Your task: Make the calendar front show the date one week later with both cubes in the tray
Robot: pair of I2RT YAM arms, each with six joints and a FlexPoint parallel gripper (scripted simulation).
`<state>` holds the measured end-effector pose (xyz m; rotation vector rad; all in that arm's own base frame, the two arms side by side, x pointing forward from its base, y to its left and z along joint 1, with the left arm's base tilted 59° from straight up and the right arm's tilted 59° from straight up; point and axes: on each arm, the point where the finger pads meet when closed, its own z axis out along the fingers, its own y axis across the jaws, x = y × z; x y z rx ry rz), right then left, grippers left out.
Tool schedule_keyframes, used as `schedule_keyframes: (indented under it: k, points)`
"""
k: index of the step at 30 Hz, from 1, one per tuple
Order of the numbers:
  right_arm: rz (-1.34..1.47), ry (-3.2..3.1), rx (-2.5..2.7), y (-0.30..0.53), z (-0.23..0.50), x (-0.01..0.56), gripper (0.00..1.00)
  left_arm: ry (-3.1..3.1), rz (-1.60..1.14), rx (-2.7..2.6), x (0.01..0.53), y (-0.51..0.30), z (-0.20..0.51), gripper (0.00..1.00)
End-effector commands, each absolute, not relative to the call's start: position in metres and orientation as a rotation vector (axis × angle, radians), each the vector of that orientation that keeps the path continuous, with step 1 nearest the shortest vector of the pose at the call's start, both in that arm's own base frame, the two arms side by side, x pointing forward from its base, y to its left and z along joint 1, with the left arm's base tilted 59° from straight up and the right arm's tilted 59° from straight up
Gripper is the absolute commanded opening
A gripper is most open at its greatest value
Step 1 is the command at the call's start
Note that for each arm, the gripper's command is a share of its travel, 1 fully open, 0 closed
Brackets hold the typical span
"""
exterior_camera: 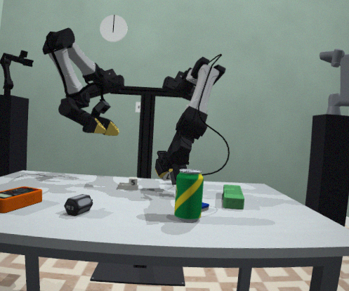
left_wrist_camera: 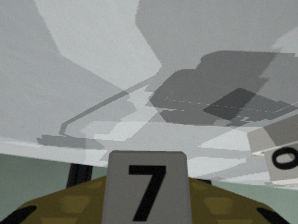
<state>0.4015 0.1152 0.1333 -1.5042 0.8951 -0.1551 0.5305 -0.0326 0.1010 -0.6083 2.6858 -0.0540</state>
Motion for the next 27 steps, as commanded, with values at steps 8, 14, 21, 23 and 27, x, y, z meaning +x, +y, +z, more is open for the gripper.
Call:
schedule_keyframes:
  k: [8, 14, 21, 23, 27]
  points:
    - [-0.160, 0.890, -1.502, 0.116, 0.135, 0.401, 1.00, 2.669, -0.053, -0.609, 0.540, -0.029, 0.112, 0.20]
    - [-0.160, 0.890, -1.502, 0.116, 0.135, 0.401, 1.00, 2.581, -0.036, -0.402, 0.551, -0.034, 0.134, 0.20]
    - [-0.160, 0.890, -1.502, 0.116, 0.135, 0.401, 1.00, 2.511, -0.016, -0.143, 0.558, -0.039, 0.140, 0.20]
    - [-0.160, 0.890, -1.502, 0.116, 0.135, 0.401, 1.00, 2.461, 0.013, 0.000, 0.561, -0.037, 0.143, 0.20]
    - [-0.160, 0.890, -1.502, 0.116, 0.135, 0.401, 1.00, 2.391, 0.059, 0.219, 0.556, -0.036, 0.142, 0.20]
